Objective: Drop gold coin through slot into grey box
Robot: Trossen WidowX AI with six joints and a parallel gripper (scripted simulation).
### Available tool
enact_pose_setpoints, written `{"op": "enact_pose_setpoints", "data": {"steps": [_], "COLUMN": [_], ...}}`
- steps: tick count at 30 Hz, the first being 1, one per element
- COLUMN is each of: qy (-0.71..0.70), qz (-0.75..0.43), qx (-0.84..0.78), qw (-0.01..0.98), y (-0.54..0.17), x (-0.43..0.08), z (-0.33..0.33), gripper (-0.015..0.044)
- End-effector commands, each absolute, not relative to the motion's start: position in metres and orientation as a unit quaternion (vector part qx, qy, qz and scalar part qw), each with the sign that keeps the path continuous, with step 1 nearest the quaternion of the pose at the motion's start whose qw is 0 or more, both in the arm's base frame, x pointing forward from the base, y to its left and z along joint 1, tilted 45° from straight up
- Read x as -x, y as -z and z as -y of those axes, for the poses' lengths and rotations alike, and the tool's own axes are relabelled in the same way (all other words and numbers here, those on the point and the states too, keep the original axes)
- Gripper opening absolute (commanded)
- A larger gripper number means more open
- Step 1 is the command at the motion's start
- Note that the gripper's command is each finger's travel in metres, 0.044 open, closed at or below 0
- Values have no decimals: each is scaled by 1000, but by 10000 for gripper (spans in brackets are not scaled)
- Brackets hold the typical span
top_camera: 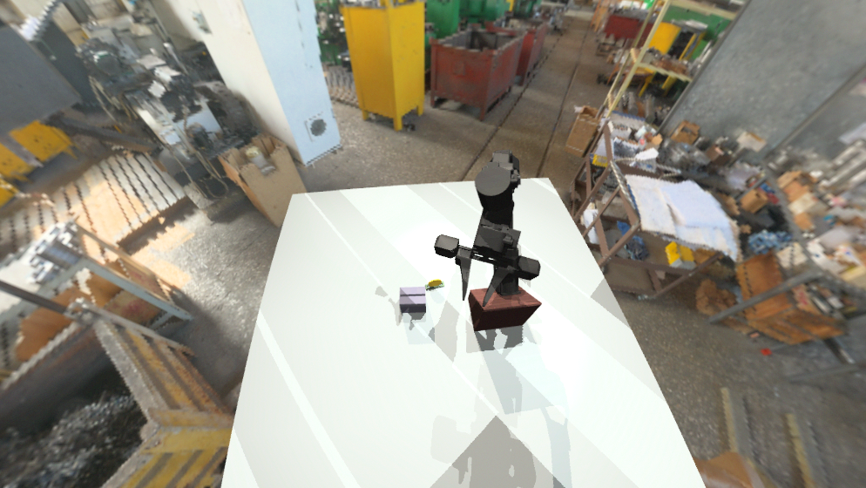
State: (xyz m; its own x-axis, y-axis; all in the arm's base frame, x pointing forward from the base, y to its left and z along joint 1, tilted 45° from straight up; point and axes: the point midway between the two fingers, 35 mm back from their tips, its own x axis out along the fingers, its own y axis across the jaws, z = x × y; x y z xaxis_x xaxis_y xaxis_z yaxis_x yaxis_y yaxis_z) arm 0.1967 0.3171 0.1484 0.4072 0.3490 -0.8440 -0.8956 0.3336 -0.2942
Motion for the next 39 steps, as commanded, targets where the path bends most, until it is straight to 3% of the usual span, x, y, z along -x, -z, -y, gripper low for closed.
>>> {"op": "enact_pose_setpoints", "data": {"steps": [1,10,20,39], "qy": [-326,-54,233,250], "qz": [-419,-571,-668,-671], "qx": [386,341,287,285], "qw": [754,745,645,637], "y": [-128,-97,-99,-68], "x": [-224,-255,-220,-219], "z": [-267,-122,28,75], "gripper": [161,161,161,161]}}
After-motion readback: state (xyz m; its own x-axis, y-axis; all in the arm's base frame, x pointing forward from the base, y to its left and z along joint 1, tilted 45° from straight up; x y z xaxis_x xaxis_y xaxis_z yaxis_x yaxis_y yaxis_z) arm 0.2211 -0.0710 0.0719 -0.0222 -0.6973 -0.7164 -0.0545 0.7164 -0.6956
